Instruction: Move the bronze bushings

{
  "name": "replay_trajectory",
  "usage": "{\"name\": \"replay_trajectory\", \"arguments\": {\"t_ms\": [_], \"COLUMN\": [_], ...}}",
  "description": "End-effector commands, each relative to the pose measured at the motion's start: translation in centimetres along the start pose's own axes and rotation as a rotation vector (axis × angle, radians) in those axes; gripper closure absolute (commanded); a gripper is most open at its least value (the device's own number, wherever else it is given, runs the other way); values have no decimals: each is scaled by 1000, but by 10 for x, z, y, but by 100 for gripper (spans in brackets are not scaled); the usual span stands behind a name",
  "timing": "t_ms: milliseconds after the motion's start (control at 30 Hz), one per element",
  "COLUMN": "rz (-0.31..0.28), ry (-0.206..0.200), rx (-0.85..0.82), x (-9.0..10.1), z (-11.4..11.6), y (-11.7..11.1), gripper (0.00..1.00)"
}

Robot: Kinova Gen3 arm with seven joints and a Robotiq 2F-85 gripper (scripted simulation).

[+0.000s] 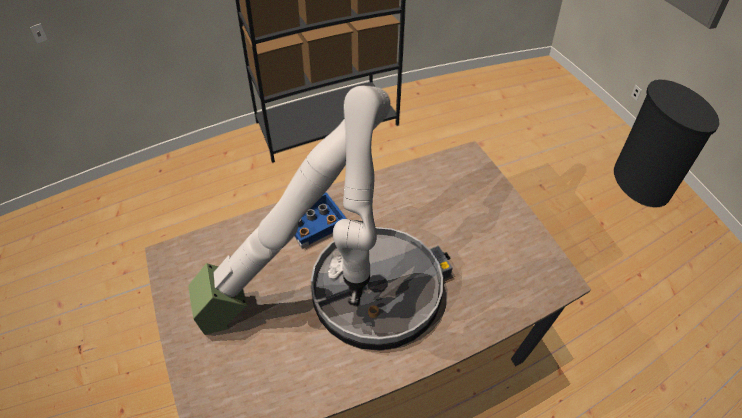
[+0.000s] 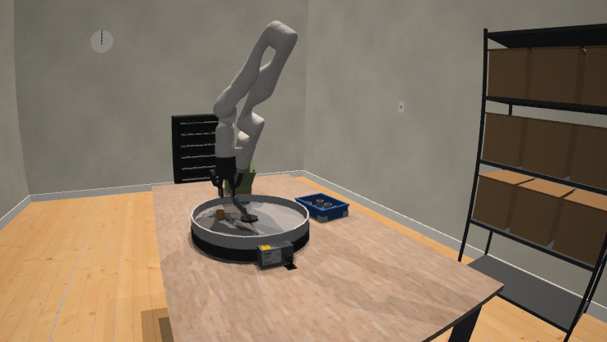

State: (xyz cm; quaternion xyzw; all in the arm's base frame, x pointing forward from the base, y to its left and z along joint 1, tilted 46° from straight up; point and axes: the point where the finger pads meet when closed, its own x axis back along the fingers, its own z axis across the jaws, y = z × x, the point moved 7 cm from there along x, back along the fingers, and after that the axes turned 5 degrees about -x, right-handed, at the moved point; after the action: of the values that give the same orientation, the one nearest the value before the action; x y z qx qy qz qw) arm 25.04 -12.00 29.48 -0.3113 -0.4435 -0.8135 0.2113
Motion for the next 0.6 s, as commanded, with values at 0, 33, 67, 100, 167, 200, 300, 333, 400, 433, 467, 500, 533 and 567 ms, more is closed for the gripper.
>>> {"name": "replay_trajectory", "arguments": {"t_ms": [0, 33, 67, 100, 167, 200, 300, 333, 400, 433, 467, 500, 533, 567], "rz": [-8, -8, -8, -10, -15, -18, -28, -31, -39, -43, -46, -50, -53, -56], "ry": [8, 8, 8, 12, 22, 28, 49, 57, 74, 84, 94, 104, 115, 126], "rx": [3, 3, 3, 3, 1, 0, -3, -5, -7, -8, -9, -10, -11, -11], "x": [2, 2, 2, 2, 3, 4, 7, 8, 11, 12, 14, 16, 18, 20], "z": [5, 5, 5, 7, 12, 16, 28, 32, 43, 48, 54, 61, 67, 74], "y": [2, 2, 2, 2, 3, 4, 6, 7, 8, 8, 9, 9, 9, 9], "gripper": [61, 61, 61, 61, 61, 61, 61, 61, 61, 61, 61, 61, 61, 61]}}
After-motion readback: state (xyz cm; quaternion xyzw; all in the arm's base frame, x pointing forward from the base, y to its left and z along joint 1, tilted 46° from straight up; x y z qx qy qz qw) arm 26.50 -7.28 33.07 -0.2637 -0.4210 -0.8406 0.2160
